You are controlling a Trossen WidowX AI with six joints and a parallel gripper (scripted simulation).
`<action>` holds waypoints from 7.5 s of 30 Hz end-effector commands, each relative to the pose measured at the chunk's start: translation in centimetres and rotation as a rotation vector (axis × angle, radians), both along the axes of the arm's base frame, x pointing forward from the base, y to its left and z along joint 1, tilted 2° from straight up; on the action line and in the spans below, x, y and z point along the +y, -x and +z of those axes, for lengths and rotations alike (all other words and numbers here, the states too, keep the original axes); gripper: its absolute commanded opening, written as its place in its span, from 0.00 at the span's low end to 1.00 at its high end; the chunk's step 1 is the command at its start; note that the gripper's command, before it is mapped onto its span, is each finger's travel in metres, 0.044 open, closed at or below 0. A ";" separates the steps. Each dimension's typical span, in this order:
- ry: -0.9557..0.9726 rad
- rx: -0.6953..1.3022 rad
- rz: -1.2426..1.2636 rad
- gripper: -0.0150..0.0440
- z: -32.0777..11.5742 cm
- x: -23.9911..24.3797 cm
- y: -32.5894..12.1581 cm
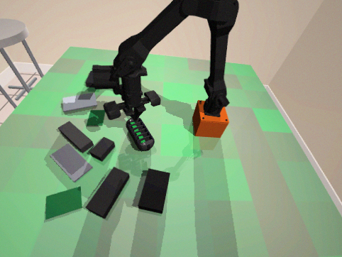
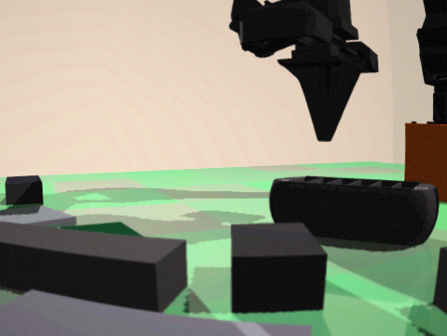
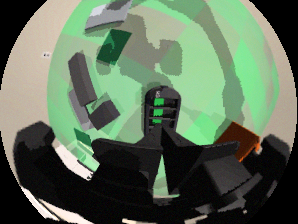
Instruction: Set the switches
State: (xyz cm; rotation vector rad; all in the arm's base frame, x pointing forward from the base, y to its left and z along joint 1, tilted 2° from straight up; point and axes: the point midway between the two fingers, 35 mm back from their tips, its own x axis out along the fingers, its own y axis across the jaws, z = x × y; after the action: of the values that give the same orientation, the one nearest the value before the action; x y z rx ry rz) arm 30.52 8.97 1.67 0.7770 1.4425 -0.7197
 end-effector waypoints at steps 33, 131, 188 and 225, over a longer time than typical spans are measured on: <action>0.002 0.000 0.011 0.25 -4.4 -0.1 -0.5; 0.000 0.002 0.010 0.25 0.5 1.6 2.1; 0.002 0.003 0.016 0.25 2.7 4.1 -1.4; 0.001 0.002 0.012 0.73 9.7 3.9 -1.3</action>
State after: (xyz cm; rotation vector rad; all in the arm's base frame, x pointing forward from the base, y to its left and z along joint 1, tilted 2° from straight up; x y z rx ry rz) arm 31.55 12.87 6.87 0.7512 1.4699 -0.7387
